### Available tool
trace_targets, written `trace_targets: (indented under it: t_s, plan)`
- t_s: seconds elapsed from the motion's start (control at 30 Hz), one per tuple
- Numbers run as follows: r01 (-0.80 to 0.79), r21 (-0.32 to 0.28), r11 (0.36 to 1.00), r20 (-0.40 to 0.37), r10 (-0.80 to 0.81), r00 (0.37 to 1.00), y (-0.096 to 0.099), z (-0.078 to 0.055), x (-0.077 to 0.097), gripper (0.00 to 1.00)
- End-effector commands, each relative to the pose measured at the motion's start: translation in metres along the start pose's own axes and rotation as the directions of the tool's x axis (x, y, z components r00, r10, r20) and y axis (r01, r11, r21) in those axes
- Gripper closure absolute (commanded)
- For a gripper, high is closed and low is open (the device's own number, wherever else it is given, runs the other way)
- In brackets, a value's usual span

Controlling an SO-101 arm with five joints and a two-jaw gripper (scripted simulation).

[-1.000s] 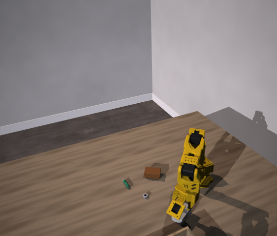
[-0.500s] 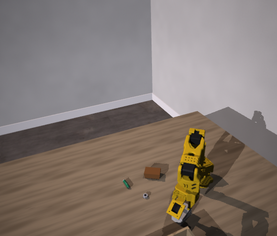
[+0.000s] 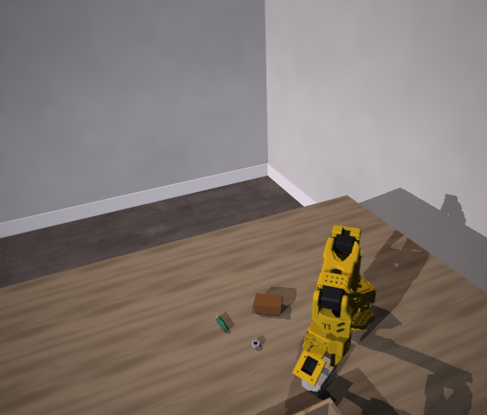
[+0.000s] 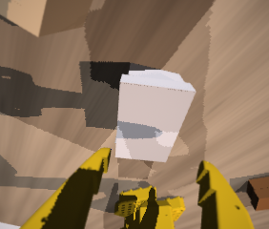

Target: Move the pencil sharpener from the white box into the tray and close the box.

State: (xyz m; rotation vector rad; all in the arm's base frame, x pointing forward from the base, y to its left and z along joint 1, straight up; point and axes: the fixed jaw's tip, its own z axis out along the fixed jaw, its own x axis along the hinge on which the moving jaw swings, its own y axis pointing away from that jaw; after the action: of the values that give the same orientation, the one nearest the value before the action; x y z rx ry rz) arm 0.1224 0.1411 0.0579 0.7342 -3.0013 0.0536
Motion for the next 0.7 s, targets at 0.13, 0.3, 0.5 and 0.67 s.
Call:
trace_targets:
  t_s: [0.13, 0.3, 0.5, 0.67]
  plan:
    - [0.003, -0.021, 1.000, 0.058, -0.001, 0.998, 0.0005, -0.0176, -0.0047, 0.70]
    - [0.003, -0.021, 1.000, 0.058, -0.001, 0.998, 0.0004, -0.0187, -0.0045, 0.70]
    - [0.003, -0.021, 1.000, 0.058, -0.001, 0.998, 0.0004, -0.0187, -0.0045, 0.70]
    - [0.003, -0.021, 1.000, 0.058, -0.001, 0.998, 0.0004, -0.0187, -0.0045, 0.70]
